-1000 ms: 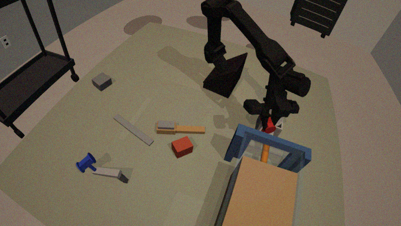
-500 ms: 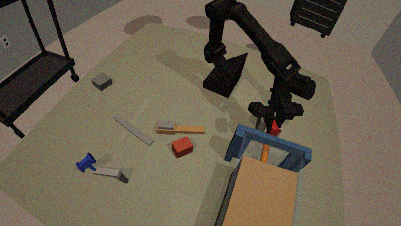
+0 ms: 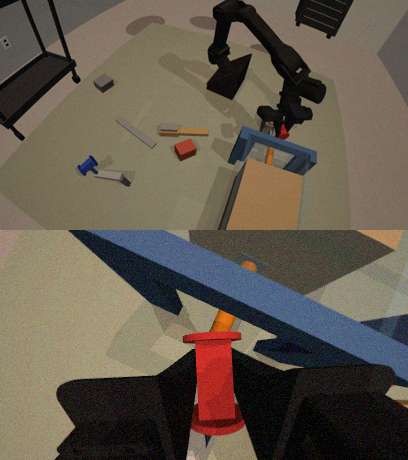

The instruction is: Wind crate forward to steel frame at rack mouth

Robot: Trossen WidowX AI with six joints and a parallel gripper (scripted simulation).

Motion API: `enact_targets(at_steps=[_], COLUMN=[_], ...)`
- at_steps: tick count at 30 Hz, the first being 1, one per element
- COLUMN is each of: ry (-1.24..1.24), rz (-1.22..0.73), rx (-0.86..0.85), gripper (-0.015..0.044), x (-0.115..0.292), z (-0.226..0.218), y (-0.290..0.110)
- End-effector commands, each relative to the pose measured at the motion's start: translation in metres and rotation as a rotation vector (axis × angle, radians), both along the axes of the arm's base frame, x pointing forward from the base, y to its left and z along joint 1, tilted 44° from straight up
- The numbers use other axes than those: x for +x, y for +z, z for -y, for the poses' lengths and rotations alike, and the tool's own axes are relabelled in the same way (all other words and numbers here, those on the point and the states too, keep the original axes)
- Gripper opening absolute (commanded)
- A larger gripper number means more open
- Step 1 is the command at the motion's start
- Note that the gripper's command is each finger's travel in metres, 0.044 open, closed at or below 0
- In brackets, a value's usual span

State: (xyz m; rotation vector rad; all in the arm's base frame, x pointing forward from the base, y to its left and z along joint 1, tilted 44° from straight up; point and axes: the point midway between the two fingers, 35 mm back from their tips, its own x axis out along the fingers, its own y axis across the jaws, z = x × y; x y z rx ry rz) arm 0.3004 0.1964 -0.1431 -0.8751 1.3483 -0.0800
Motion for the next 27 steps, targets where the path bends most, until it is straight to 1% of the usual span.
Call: enact_targets(at_steps=[1, 27], ry=[-0.003, -0.002], rz=[-0.004, -0.004], rx=[0.025, 0.027], gripper=[0.0, 0.0], x=[-0.001, -0.007], z=[-0.009, -0.03], y=[-0.008, -0.025])
